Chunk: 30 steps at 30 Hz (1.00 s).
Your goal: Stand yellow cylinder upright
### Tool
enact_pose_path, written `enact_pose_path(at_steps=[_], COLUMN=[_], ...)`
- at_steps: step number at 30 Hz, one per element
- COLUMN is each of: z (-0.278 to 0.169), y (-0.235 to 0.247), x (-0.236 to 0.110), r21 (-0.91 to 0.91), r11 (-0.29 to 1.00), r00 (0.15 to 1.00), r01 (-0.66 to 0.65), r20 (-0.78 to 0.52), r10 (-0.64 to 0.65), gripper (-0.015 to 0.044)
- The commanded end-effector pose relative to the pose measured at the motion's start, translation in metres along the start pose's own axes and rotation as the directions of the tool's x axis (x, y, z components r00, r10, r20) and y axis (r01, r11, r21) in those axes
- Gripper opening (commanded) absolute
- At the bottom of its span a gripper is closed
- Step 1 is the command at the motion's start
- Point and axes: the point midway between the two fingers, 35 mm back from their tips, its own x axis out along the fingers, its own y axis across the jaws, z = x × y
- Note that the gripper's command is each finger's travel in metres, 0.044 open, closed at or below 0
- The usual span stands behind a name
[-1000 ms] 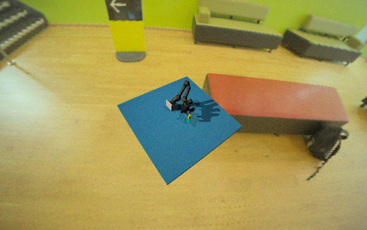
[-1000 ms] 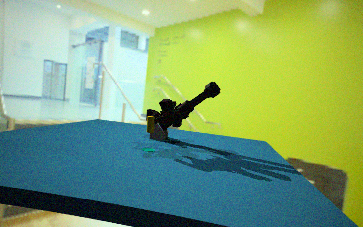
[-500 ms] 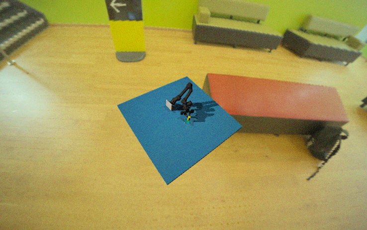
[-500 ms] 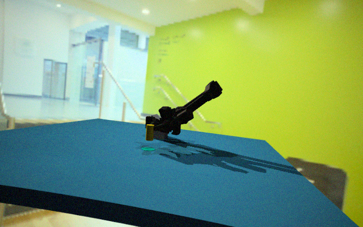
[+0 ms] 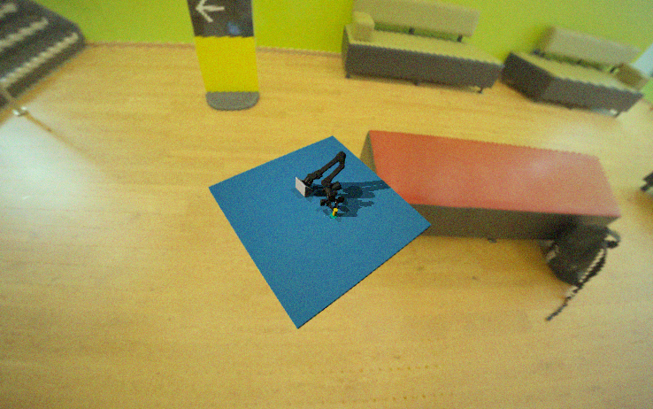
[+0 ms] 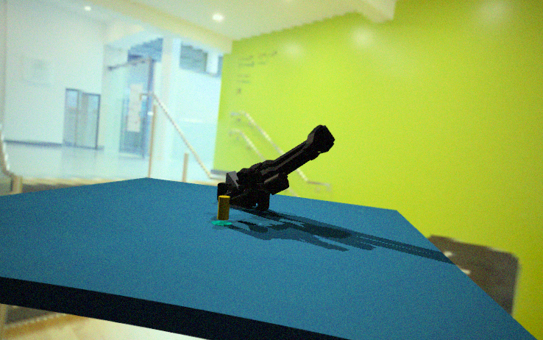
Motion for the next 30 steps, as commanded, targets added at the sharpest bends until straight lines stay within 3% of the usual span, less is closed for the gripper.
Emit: enact_pose_path(at_steps=[1, 14, 25, 30], z=[-0.0091, -0.0122, -0.0122, -0.0117], y=[-0.0031, -0.0034, -0.0034, -0.0033], x=[0.0004, 0.0002, 0.0002, 0.0004], r21=[-0.001, -0.001, -0.001, -0.001], r11=[1.000, 1.000, 1.000, 1.000], r00=[1.000, 1.000, 1.000, 1.000], r01=[0.005, 0.004, 0.004, 0.004], r20=[-0.002, -0.002, -0.002, -0.002], r10=[-0.005, -0.004, -0.004, -0.004], gripper=[0.0105, 0.0105, 0.0394, 0.0400])
